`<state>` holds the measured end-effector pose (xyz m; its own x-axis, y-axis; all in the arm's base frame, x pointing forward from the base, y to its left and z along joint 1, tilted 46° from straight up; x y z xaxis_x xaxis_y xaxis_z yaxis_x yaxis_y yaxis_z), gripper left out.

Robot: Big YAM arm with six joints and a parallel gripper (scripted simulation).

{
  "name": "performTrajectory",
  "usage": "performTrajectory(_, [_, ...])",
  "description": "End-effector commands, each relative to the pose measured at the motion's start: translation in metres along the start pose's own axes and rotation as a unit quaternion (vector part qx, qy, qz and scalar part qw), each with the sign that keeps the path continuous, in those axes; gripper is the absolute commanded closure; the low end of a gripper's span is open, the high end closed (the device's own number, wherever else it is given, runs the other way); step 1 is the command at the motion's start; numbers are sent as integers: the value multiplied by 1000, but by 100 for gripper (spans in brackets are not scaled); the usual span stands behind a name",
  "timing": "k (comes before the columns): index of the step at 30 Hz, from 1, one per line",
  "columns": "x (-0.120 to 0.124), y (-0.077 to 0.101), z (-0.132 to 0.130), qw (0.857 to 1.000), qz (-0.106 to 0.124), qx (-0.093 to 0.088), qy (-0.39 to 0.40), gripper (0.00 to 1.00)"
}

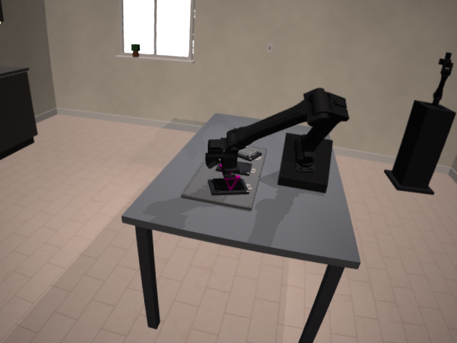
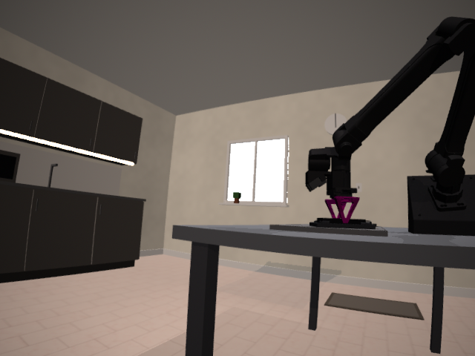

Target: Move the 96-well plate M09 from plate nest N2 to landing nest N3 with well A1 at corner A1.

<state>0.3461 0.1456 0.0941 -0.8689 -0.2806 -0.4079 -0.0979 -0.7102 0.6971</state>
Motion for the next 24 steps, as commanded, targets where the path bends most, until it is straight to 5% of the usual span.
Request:
performTrajectory(1, [-11, 6, -1, 1000, -13, 5, 2, 100])
performTrajectory(22, [-11, 6, -1, 1000, -13, 5, 2, 100])
performTrajectory(24, [-16, 19, -2, 1000, -22, 9, -5, 100])
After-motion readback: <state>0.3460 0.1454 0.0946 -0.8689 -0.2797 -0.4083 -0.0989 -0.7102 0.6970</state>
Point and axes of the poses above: the point where the finger pads meet when closed, its own y axis back along the fingers, its own z axis across the jaws, x = y × z, the point moved 1 cm from there along y, back along the fingers, and after that the axes turned 10 degrees about y, right-handed, at the moved point
